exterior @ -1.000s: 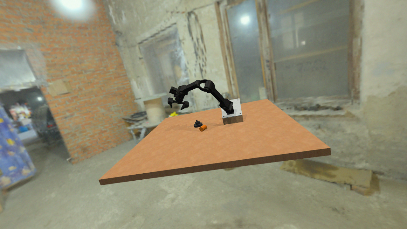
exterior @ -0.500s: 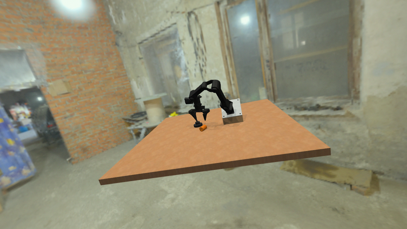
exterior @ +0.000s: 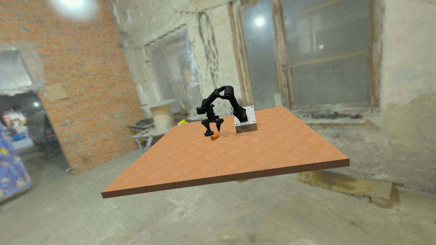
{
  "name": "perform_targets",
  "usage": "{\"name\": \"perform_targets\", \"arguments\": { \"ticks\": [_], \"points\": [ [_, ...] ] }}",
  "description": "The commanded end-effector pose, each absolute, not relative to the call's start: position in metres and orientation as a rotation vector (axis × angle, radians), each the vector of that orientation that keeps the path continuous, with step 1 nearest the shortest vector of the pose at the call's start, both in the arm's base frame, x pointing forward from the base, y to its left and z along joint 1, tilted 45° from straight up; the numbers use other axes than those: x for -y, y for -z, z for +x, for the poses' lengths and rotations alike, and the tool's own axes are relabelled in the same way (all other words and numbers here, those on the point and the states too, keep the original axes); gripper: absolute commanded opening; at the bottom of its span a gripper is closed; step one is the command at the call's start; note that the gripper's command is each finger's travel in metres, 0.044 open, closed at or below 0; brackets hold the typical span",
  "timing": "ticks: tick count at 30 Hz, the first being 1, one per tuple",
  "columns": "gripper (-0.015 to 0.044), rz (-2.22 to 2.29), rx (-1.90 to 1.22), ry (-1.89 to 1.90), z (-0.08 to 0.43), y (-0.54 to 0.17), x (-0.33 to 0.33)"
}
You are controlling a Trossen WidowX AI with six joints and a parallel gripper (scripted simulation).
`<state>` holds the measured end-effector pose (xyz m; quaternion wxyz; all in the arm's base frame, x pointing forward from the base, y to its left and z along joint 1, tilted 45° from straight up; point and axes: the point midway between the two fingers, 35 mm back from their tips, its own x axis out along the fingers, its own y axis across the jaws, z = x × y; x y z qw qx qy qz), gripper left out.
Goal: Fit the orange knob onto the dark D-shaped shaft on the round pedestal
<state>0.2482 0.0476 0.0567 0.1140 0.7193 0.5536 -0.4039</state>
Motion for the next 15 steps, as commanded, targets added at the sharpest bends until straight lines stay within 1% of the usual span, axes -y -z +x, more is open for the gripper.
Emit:
{"name": "perform_targets", "arguments": {
  "ticks": [1,15],
  "points": [
    [0.044,2.117,-1.624,1.19,0.248,-0.052,-0.052],
    [0.044,2.117,-1.623,1.19,0.25,-0.037,-0.067]
  ]
}}
